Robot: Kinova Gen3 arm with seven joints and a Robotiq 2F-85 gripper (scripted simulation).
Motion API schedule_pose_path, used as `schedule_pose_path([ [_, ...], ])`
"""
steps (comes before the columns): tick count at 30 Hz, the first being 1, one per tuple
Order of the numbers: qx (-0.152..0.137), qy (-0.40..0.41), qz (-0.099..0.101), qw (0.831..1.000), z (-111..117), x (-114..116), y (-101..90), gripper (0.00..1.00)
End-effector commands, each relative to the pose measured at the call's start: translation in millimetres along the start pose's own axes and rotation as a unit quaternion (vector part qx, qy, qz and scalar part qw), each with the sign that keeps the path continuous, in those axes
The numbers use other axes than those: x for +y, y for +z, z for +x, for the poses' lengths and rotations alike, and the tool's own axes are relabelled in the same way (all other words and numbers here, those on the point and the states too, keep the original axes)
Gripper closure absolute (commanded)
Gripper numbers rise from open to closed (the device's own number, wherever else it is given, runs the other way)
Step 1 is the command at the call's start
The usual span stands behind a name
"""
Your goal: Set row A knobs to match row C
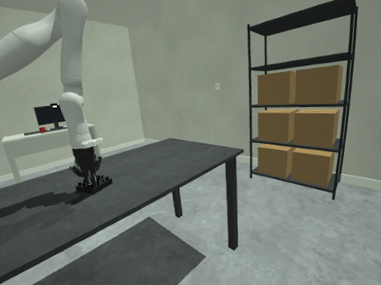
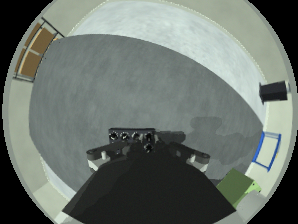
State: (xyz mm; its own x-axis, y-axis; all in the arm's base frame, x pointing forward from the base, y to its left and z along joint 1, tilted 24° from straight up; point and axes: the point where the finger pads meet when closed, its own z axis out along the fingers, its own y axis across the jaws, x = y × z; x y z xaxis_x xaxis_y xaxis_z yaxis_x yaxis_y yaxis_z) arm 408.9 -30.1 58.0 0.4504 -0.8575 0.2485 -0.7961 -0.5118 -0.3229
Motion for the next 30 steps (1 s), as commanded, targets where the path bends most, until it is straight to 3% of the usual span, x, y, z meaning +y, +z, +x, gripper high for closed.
schedule_pose_path([
  [1,0.000,-0.002,0.000,1.000,-1.2,0.5,0.0,0.81],
  [30,0.001,-0.002,0.002,1.000,0.1,-1.8,13.9,0.81],
])
